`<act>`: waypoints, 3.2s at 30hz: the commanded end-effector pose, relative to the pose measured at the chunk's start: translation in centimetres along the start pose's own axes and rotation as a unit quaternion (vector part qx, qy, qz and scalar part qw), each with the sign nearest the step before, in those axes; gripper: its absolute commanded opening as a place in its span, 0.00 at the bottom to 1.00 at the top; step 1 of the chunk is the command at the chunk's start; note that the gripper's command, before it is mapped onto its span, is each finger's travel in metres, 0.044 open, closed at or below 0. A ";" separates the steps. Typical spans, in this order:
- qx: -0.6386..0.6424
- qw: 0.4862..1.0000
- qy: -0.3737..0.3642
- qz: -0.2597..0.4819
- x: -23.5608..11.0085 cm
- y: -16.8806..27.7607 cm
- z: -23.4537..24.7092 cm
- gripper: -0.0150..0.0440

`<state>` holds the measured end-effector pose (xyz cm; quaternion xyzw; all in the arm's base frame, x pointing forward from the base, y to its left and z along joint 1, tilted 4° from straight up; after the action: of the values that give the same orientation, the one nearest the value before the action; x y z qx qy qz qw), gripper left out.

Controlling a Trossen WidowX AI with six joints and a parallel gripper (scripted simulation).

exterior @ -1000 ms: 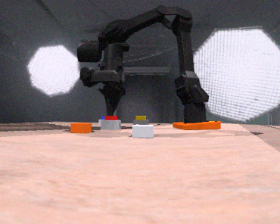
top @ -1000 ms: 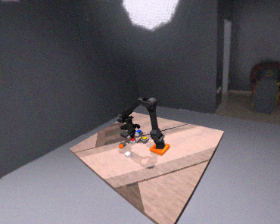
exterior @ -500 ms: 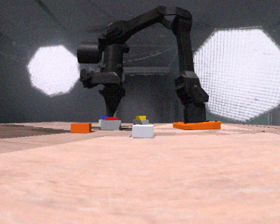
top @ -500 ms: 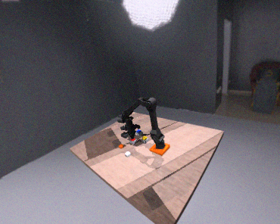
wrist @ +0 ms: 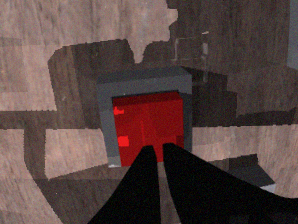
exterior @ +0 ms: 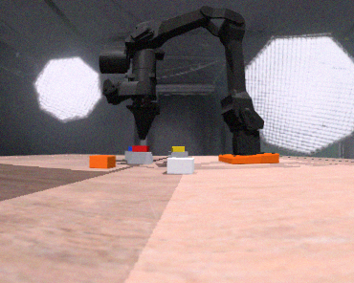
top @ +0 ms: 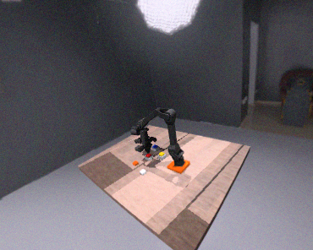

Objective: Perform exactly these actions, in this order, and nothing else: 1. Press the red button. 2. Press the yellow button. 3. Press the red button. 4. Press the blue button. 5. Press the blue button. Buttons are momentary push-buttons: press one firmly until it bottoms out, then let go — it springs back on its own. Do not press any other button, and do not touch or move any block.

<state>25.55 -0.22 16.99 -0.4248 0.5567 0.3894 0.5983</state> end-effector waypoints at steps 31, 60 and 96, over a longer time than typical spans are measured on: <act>0.001 1.000 0.000 -0.002 -7.1 7.0 -7.5 0.29; 0.001 1.000 0.000 -0.002 1.6 7.0 -7.4 0.29; 0.001 1.000 0.000 -0.002 -1.3 7.0 -7.5 0.29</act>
<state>16.32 -4.88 16.89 -0.4238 0.5591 0.3878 0.5978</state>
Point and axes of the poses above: the point midway between the two fingers, 35 mm back from their tips, its own x axis out along the fingers, its own z axis across the jaws, y = z × x, the point moved 8 cm from there along -x, back along the fingers, and after that the axes turned 9 degrees about x, right-handed, at the moved point
